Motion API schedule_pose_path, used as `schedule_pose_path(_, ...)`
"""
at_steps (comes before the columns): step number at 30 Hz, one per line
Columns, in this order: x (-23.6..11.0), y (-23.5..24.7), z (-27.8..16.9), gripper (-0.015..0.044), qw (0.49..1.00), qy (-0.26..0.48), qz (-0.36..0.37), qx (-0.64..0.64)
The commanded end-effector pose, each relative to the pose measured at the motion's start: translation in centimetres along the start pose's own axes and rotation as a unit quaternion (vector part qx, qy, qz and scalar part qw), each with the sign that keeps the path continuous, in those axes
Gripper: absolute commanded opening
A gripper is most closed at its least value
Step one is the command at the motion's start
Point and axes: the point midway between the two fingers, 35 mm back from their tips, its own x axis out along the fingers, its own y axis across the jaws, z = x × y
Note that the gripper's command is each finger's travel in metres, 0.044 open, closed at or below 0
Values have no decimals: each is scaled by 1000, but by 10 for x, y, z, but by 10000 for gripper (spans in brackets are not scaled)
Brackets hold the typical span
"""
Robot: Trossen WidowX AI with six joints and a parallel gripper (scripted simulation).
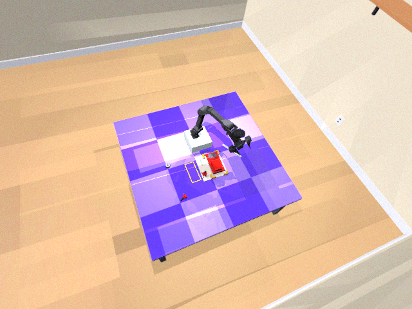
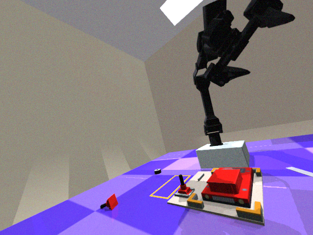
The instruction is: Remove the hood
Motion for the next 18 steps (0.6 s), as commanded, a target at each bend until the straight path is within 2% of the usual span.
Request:
schedule_pose_path(1,14,-41,-10,440,998,29,-58,-20)
schedule_pose_path(9,28,-119,-35,440,980,104,-161,-57)
schedule_pose_path(18,28,-204,-67,440,937,220,-256,-93)
